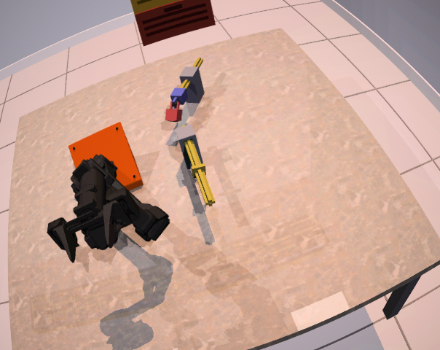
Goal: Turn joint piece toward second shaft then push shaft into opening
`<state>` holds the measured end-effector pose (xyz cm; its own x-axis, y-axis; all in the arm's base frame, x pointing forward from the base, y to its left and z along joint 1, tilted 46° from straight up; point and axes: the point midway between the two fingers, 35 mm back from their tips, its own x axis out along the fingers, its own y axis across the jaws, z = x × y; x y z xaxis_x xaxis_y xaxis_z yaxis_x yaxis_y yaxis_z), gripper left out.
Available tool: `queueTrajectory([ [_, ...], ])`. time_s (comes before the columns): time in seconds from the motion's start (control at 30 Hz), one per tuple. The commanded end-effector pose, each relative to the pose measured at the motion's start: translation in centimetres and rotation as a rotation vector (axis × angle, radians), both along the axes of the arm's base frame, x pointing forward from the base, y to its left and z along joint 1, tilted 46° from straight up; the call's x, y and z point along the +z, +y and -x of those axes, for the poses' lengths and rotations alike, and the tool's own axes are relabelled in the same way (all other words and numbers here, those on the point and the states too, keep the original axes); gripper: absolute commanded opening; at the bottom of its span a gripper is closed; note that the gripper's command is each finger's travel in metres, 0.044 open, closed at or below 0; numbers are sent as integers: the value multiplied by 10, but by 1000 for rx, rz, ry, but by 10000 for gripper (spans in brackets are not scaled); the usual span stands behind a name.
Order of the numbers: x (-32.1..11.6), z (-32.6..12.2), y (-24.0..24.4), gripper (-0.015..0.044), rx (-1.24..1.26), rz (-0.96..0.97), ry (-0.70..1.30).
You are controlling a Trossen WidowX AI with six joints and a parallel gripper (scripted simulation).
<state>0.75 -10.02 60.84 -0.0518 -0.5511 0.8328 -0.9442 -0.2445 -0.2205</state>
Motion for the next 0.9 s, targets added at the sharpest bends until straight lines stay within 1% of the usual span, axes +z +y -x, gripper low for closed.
queueTrajectory([
  [0.0,0,0,0,426,0,0,0],
  [0.03,0,0,0,440,0,0,0],
  [0.2,7,12,15,440,-2,55,-38],
  [0.5,23,60,85,440,-27,302,-177],
  [0.63,25,73,109,440,-33,380,-214],
  [0.87,25,96,170,440,-35,580,-286],
])
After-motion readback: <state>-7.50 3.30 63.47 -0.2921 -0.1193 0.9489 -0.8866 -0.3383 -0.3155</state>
